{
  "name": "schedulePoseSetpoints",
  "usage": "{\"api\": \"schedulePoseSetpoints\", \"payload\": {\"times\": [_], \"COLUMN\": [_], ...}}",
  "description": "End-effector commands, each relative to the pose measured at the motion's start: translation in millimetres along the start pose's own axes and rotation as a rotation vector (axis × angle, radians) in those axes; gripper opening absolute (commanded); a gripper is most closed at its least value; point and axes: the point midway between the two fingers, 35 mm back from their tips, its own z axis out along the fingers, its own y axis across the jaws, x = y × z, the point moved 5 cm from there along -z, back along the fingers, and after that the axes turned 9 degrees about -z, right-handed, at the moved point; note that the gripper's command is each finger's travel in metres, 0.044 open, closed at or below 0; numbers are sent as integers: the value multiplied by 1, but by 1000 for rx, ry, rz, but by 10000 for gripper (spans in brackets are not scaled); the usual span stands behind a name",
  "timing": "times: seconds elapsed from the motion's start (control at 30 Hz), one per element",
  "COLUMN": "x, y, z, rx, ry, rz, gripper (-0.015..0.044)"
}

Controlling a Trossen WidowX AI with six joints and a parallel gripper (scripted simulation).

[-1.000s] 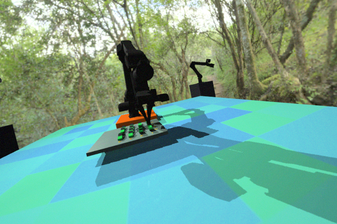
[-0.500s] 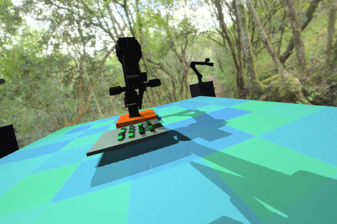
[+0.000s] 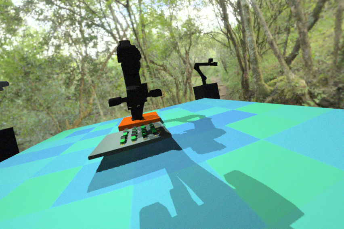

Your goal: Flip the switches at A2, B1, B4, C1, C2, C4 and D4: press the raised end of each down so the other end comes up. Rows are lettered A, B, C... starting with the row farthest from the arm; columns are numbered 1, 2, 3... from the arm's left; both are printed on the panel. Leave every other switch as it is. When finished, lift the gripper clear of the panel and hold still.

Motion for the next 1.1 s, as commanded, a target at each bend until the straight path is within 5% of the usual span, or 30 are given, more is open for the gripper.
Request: {"api": "schedulePoseSetpoints", "payload": {"times": [0.0,1.07], "x": [1,1], "y": [0,0], "z": [4,28], "rx": [-4,-4], "ry": [12,12], "rz": [-5,-5], "gripper": [0,0]}}
